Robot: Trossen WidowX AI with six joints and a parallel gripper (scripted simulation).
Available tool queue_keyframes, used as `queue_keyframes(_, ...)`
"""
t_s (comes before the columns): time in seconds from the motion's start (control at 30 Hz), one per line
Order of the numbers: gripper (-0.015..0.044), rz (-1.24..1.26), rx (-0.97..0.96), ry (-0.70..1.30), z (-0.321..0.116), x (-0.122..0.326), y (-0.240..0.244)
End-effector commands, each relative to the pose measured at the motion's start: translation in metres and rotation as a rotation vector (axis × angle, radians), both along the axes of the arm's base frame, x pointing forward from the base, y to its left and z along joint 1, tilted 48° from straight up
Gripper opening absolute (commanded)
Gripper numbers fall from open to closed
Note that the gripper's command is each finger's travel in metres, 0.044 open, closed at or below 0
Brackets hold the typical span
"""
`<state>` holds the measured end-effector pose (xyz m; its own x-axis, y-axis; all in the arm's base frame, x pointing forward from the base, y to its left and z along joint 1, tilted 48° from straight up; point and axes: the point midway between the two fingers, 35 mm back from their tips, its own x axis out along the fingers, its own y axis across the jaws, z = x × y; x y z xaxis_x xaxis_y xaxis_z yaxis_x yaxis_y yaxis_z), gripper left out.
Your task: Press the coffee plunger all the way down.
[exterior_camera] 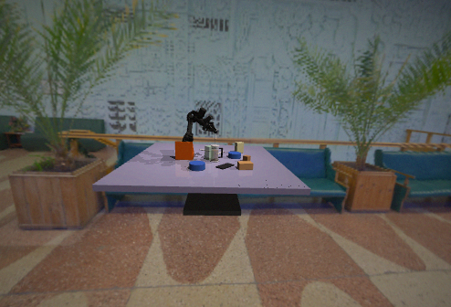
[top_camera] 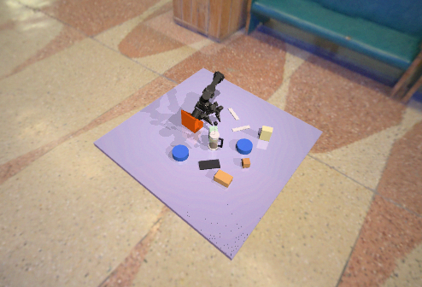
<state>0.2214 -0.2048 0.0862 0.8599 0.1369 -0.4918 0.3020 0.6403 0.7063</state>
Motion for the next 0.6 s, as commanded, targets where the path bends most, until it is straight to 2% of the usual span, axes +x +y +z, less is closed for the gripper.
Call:
queue_keyframes(0.0,0.0204,-0.003,0.005,0.006,-0.0018,-0.0003,0.0006)
queue_keyframes(0.1,0.0125,-0.003,0.005,0.006,-0.0018,-0.0003,0.0006)
queue_keyframes(0.13,0.0119,-0.003,0.005,0.006,-0.0018,-0.0003,0.0006)
queue_keyframes(0.57,0.0119,-0.003,0.004,0.007,-0.0051,0.0006,0.0028)
